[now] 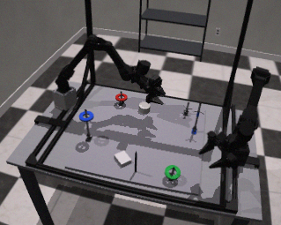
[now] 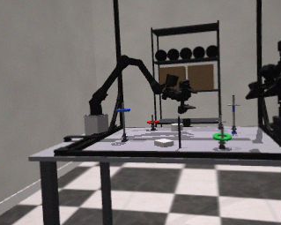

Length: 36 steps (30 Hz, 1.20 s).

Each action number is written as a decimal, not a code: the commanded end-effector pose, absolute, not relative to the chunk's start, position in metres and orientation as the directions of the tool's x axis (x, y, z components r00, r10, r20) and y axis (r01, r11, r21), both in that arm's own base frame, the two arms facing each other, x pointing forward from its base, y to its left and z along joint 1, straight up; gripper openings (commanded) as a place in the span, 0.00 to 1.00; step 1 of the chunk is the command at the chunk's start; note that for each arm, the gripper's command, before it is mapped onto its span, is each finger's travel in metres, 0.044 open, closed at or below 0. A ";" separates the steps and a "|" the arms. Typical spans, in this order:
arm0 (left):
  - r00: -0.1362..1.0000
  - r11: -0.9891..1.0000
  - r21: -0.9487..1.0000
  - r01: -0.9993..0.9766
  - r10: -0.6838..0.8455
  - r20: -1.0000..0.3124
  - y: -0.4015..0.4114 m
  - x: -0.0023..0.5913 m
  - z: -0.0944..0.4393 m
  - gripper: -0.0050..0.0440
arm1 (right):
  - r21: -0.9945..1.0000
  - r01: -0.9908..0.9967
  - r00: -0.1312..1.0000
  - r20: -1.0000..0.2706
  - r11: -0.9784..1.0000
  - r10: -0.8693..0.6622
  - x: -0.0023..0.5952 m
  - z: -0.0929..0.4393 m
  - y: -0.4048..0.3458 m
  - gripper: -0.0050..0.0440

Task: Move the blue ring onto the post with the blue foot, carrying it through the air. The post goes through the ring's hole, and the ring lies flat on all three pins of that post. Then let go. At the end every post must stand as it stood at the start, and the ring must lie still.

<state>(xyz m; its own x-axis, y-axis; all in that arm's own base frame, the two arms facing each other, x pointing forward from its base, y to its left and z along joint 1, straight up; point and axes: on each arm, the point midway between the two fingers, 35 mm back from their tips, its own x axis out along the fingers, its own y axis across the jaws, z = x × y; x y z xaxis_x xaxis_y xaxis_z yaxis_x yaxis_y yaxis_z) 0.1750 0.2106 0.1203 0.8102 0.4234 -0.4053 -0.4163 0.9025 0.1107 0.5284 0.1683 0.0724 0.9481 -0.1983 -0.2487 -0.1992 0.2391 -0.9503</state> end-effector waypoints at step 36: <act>0.999 0.999 0.024 -0.029 0.028 0.022 0.014 0.317 0.312 0.92 | 0.027 -0.369 0.069 -0.996 0.929 0.057 0.101 0.095 0.171 0.92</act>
